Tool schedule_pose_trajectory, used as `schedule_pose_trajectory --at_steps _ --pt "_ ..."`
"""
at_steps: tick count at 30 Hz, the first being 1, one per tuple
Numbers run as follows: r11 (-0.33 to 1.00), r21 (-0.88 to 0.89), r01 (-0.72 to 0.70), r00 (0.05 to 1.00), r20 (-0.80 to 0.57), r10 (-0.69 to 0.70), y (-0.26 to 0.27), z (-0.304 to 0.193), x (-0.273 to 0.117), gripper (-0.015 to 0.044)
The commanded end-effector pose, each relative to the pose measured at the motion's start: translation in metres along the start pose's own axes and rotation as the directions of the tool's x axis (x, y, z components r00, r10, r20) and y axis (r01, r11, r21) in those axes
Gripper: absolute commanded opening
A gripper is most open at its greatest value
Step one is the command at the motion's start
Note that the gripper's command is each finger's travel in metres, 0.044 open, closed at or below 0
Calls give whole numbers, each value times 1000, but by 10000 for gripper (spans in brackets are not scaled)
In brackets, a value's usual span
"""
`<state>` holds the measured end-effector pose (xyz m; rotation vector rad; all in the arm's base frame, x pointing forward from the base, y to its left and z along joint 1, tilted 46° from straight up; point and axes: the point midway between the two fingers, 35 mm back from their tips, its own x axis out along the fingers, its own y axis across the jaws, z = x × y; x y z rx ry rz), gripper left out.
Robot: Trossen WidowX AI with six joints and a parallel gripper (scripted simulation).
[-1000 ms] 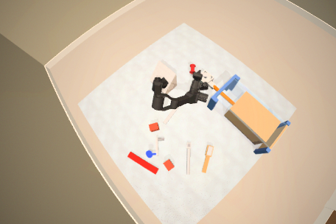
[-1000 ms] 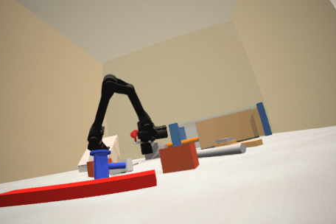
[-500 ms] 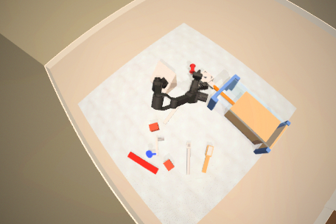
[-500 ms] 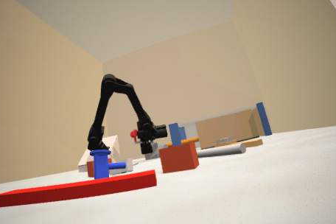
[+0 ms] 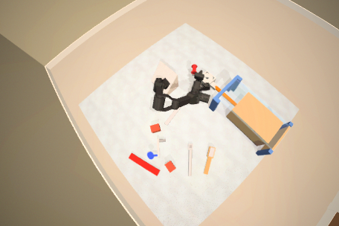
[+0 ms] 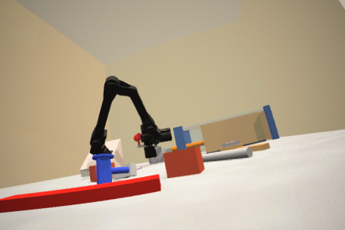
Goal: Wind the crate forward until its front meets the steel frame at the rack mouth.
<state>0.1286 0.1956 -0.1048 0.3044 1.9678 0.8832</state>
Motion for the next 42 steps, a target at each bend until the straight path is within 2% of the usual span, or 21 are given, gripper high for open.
schedule_pose_trajectory --at_steps 1,22,26,31,42 --pt "1000 9 -9 1000 -2 9 1 -1 0 240" --pt "1000 2 1 1000 1 -1 -1 1 -2 240" --pt "1000 5 10 1000 8 -10 -2 7 -35 240" --pt "1000 5 6 1000 2 -6 -3 1 -108 240" --pt "1000 5 5 1000 1 -5 -3 0 -111 240"
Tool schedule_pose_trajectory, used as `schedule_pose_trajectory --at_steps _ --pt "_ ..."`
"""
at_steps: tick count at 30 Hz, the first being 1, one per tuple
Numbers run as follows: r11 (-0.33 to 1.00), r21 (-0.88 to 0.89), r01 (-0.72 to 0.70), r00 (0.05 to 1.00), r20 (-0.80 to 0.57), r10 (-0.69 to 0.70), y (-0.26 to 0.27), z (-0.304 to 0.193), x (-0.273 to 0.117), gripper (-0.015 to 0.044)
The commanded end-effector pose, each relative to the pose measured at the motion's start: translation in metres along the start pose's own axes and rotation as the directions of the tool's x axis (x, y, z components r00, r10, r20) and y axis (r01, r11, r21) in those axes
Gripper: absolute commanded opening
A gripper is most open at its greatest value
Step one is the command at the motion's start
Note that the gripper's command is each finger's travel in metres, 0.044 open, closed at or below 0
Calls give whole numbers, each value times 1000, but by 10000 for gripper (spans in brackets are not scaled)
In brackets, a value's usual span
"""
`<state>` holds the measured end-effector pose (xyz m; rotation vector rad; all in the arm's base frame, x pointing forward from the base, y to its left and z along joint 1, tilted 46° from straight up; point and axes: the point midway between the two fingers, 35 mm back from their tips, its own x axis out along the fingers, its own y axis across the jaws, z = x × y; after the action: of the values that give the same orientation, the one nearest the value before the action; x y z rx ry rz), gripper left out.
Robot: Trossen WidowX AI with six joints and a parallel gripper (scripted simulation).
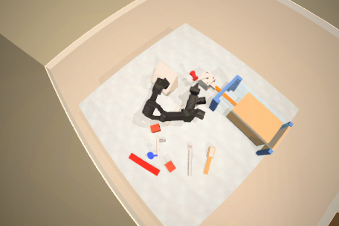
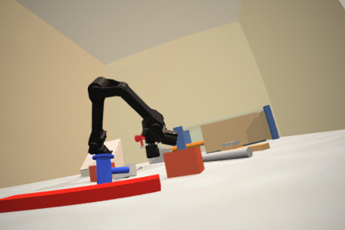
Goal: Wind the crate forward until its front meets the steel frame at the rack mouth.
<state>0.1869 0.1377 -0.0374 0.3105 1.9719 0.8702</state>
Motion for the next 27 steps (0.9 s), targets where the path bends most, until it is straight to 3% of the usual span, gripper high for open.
schedule_pose_trajectory --at_steps 1,11,27 --pt "1000 -7 3 1000 -1 -3 0 -1 -4 240" --pt "1000 -3 -3 1000 1 3 99 -1 -2 240" --pt "1000 -9 1 1000 -1 -1 98 0 -1 240"
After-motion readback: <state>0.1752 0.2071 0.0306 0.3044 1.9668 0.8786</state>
